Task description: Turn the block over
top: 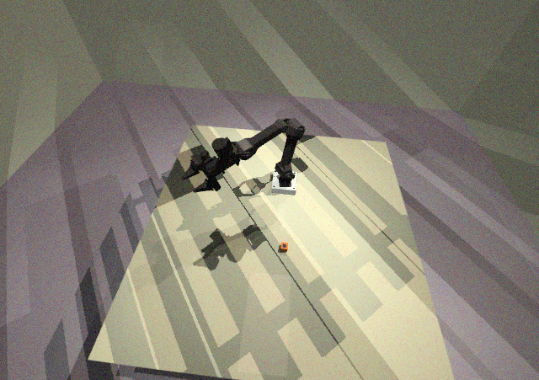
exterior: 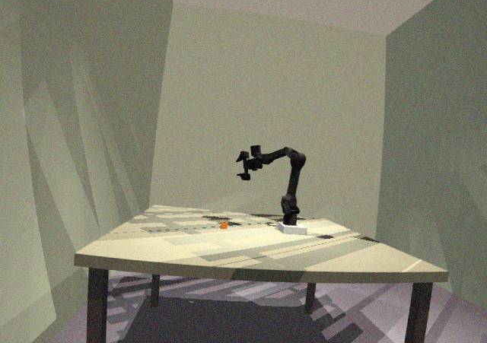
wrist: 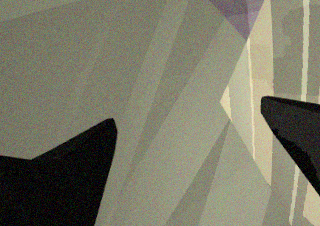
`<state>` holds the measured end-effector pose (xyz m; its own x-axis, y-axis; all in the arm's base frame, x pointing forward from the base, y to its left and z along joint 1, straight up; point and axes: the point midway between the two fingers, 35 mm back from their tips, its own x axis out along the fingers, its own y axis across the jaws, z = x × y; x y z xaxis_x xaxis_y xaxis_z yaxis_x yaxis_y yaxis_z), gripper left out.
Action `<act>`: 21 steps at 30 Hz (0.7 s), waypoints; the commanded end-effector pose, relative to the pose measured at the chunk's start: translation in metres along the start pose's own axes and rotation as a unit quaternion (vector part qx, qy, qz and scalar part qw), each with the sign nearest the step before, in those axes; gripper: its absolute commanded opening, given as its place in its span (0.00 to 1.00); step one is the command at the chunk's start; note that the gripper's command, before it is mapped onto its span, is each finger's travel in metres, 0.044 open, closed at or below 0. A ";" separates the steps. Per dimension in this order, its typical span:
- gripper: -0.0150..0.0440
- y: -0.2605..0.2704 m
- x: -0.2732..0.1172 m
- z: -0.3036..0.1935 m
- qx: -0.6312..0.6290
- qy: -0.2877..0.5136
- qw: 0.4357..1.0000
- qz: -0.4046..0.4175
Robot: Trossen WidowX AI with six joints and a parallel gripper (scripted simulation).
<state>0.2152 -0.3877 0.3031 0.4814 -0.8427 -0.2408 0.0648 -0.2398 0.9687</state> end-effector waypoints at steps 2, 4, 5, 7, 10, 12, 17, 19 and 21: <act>1.00 -0.052 0.011 -0.071 -0.132 0.076 0.983 -0.103; 1.00 -0.066 0.011 -0.089 -0.161 0.095 0.974 -0.126; 1.00 -0.071 0.010 -0.095 -0.175 0.104 0.970 -0.134; 1.00 -0.085 0.008 -0.112 -0.216 0.128 0.955 -0.156; 1.00 -0.111 0.000 -0.145 -0.301 0.180 0.916 -0.193; 1.00 -0.133 -0.011 -0.171 -0.377 0.229 0.871 -0.217; 1.00 -0.185 -0.051 -0.227 -0.546 0.351 0.719 -0.251; 1.00 -0.203 -0.069 -0.243 -0.599 0.395 0.649 -0.254; 1.00 -0.220 -0.089 -0.257 -0.644 0.436 0.576 -0.252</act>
<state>0.3749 -0.1931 0.1478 0.4535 -0.2416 -0.8579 0.8514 0.4021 0.3368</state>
